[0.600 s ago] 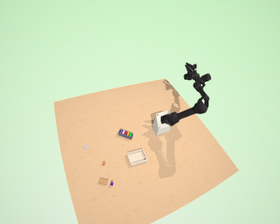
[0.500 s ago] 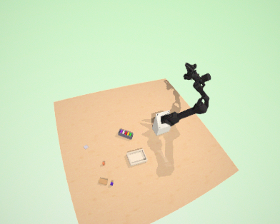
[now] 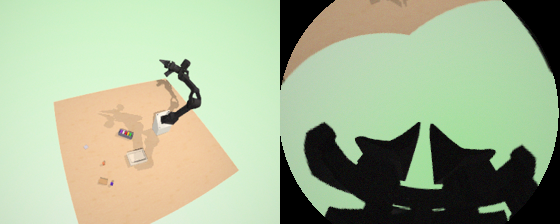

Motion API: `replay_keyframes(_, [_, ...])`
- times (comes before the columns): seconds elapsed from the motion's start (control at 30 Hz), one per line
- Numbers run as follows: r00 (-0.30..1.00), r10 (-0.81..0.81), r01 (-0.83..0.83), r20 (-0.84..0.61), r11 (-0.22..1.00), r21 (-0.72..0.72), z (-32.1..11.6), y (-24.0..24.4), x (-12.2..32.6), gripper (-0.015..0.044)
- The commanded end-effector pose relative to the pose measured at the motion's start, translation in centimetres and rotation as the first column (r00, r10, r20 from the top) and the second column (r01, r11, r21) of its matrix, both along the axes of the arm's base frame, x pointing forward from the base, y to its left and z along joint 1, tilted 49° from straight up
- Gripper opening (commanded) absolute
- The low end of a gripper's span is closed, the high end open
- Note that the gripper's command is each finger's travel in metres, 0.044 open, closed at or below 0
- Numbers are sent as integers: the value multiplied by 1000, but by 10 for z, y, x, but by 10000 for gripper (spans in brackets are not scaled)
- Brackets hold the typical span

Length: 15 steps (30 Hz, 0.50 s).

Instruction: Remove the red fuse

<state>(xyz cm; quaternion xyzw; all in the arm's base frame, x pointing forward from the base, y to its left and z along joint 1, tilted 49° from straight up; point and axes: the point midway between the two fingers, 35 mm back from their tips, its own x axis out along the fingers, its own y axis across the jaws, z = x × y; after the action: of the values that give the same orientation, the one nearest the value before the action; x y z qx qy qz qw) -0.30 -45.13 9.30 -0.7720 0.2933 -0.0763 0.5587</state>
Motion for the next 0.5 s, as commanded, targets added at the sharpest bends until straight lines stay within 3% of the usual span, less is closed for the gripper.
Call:
replay_keyframes(0.0, [995,79,-93,67,967,237,-23,8,69,73])
replay_keyframes(0.2, [977,177,-213,119,803,556,-55,44,167,73])
replay_keyframes(0.47, [957,281,-197,76,434,879,-95,134,272,73])
